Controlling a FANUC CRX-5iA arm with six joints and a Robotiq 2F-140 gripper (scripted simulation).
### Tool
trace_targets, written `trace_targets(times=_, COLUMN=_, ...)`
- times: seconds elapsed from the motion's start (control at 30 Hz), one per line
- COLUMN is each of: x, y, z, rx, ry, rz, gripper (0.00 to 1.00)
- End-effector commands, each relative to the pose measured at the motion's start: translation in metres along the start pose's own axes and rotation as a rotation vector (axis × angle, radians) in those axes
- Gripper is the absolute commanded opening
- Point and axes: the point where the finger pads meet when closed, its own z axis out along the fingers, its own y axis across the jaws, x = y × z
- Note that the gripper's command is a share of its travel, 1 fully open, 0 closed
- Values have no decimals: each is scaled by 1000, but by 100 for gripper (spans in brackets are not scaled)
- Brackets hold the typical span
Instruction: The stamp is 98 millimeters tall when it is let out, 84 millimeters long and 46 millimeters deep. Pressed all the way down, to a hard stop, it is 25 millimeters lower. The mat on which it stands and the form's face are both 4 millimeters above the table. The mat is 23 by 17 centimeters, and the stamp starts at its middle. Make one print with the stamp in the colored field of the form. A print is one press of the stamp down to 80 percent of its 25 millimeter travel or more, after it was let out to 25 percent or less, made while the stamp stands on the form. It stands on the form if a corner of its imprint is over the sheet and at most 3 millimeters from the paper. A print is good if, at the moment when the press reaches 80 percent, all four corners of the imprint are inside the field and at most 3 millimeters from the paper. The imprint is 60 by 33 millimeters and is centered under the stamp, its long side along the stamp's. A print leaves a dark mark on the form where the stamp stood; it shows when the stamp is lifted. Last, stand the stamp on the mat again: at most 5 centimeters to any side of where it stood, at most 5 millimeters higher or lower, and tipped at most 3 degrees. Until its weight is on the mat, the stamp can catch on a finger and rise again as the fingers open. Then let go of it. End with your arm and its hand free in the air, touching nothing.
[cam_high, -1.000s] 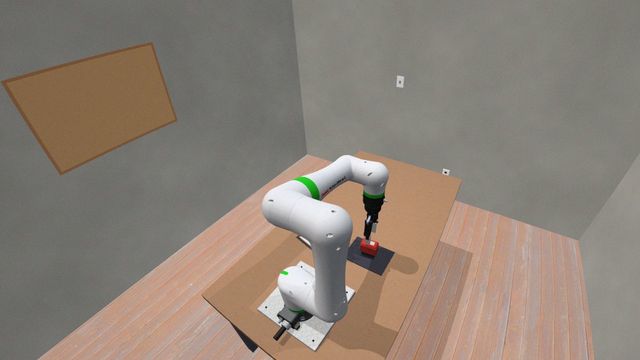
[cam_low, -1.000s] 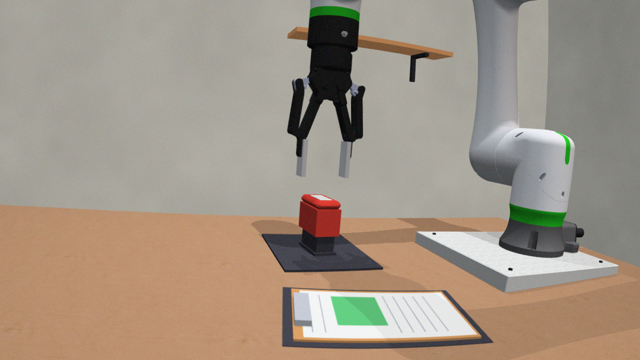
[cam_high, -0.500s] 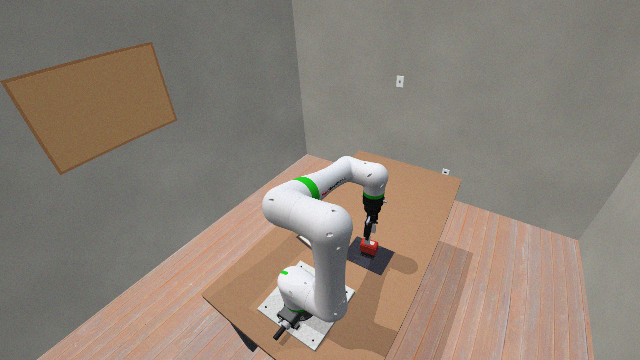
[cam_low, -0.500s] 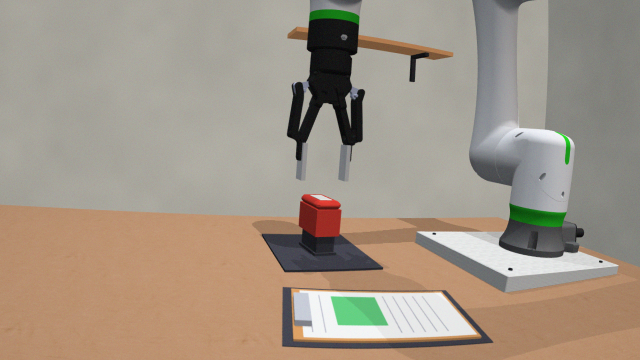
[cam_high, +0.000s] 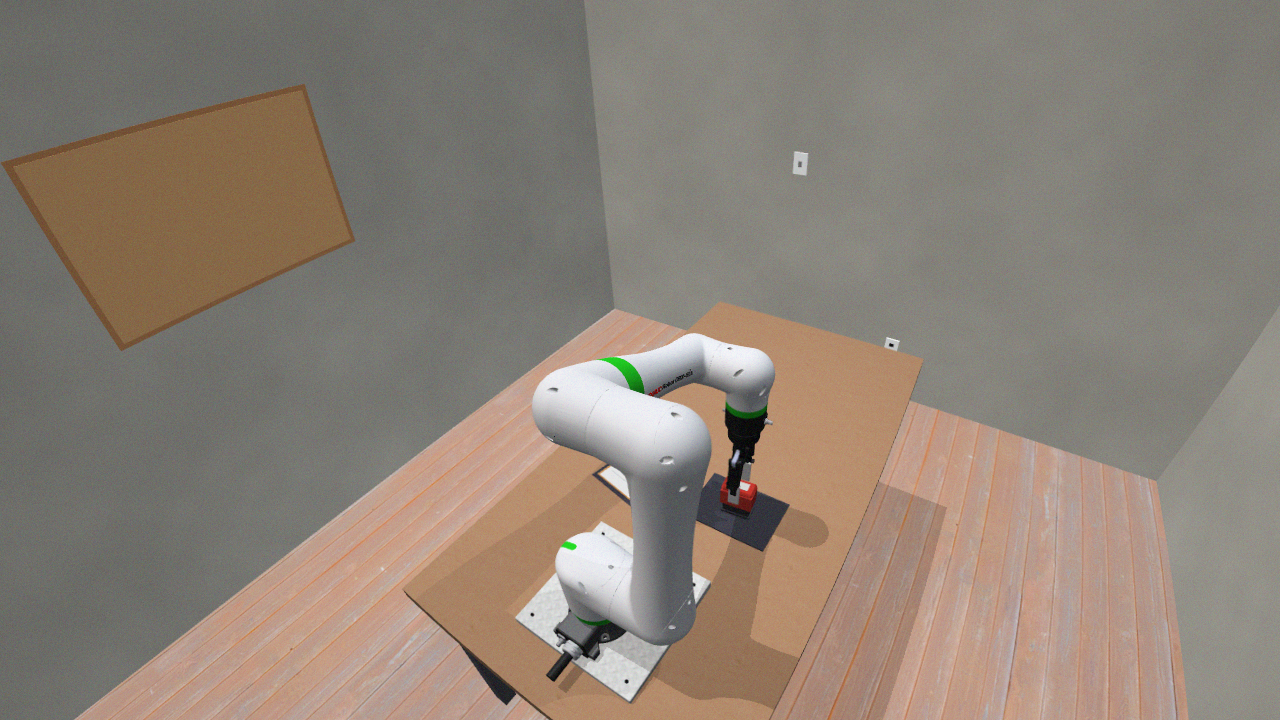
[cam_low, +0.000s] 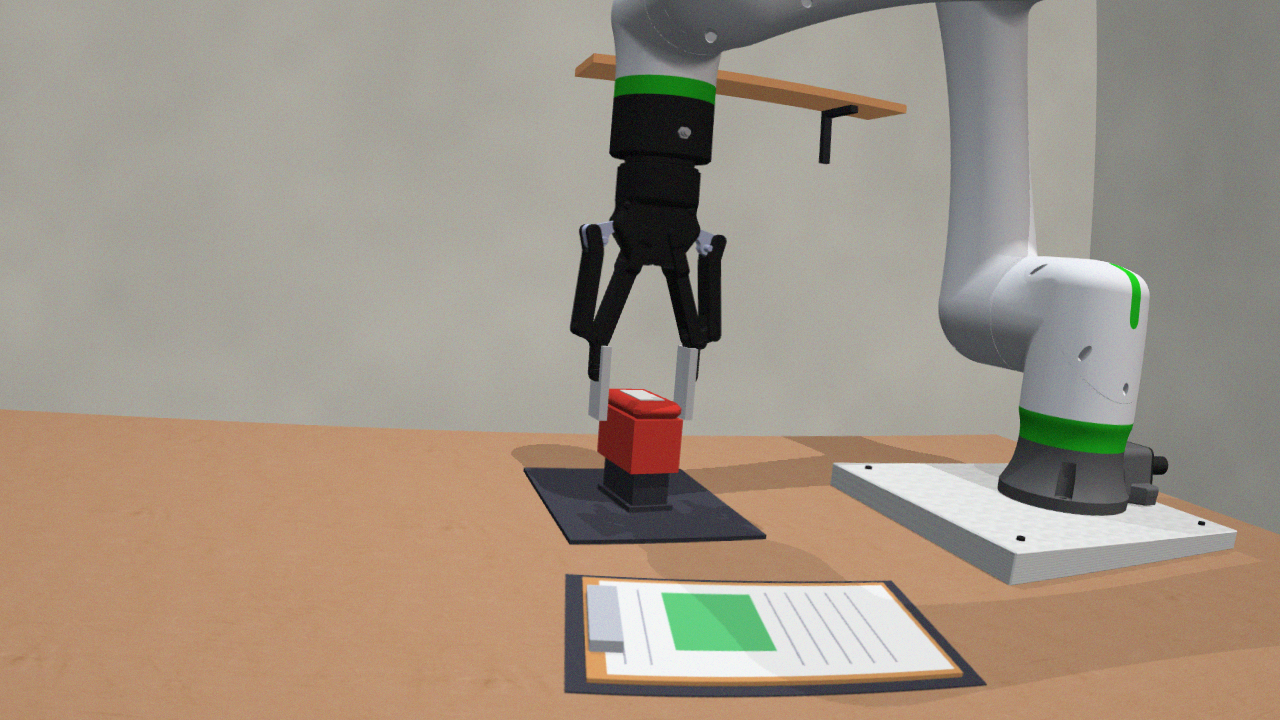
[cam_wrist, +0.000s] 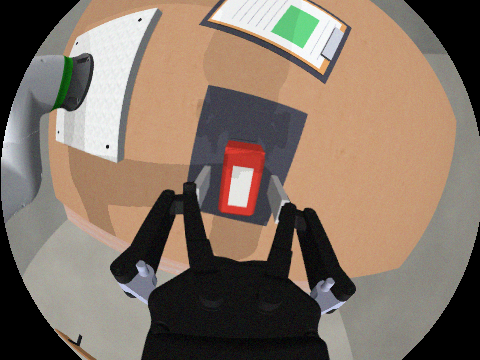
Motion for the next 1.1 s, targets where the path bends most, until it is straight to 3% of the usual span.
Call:
trace_targets(times=0.0, x=0, y=1, z=10, rx=-1, ry=0, rz=0, gripper=51)
trace_targets(times=0.37, x=0, y=1, z=39, rx=-1, ry=0, rz=0, gripper=51)
trace_targets(times=0.9, x=0, y=1, z=41, rx=-1, ry=0, rz=0, gripper=51)
trace_targets(times=0.93, x=0, y=1, z=41, rx=-1, ry=0, rz=0, gripper=17)
trace_targets(times=1.07, x=0, y=1, z=41, rx=-1, ry=0, rz=0, gripper=17)
